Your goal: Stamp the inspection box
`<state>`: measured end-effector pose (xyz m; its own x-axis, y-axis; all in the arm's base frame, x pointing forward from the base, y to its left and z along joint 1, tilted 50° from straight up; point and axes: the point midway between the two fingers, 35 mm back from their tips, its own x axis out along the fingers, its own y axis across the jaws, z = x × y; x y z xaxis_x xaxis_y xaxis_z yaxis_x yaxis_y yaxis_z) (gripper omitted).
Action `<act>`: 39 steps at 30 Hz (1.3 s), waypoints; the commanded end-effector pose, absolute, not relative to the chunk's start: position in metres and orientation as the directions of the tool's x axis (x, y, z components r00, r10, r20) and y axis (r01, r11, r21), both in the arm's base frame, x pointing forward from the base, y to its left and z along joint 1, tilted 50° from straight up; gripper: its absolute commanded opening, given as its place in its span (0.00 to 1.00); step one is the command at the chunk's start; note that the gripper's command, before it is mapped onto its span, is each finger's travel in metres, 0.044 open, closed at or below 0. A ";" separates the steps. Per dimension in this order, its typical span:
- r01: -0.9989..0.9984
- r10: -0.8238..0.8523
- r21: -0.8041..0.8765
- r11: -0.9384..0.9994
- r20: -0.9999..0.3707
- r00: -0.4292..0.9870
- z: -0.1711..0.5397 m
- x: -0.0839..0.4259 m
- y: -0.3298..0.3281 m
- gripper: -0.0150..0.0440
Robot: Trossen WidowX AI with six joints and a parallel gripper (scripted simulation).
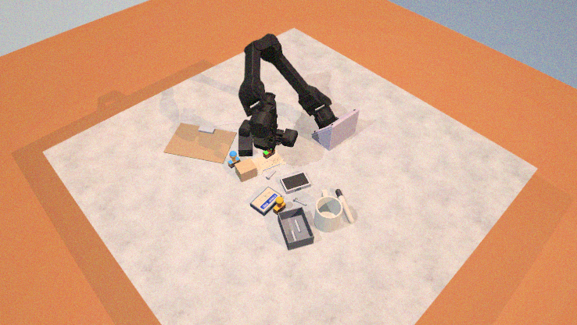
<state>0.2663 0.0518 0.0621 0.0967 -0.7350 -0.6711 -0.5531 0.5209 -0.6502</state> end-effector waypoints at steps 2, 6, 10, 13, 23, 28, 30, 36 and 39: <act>-0.557 -0.738 -0.650 0.516 -0.668 0.096 0.060 0.266 0.048 0.25; -0.557 -0.737 -0.650 0.516 -0.668 0.097 0.058 0.267 0.046 0.25; -0.557 -0.738 -0.650 0.516 -0.668 0.097 0.056 0.267 0.044 0.25; -0.557 -0.738 -0.651 0.516 -0.668 0.098 0.055 0.267 0.042 0.25; -0.557 -0.738 -0.651 0.515 -0.668 0.098 0.051 0.268 0.037 0.25; -0.557 -0.738 -0.652 0.515 -0.667 0.099 0.049 0.268 0.035 0.25; -0.557 -0.738 -0.652 0.514 -0.667 0.099 0.048 0.268 0.034 0.25; -0.557 -0.738 -0.652 0.514 -0.667 0.100 0.046 0.268 0.031 0.25; -0.557 -0.739 -0.653 0.514 -0.667 0.100 0.044 0.268 0.029 0.25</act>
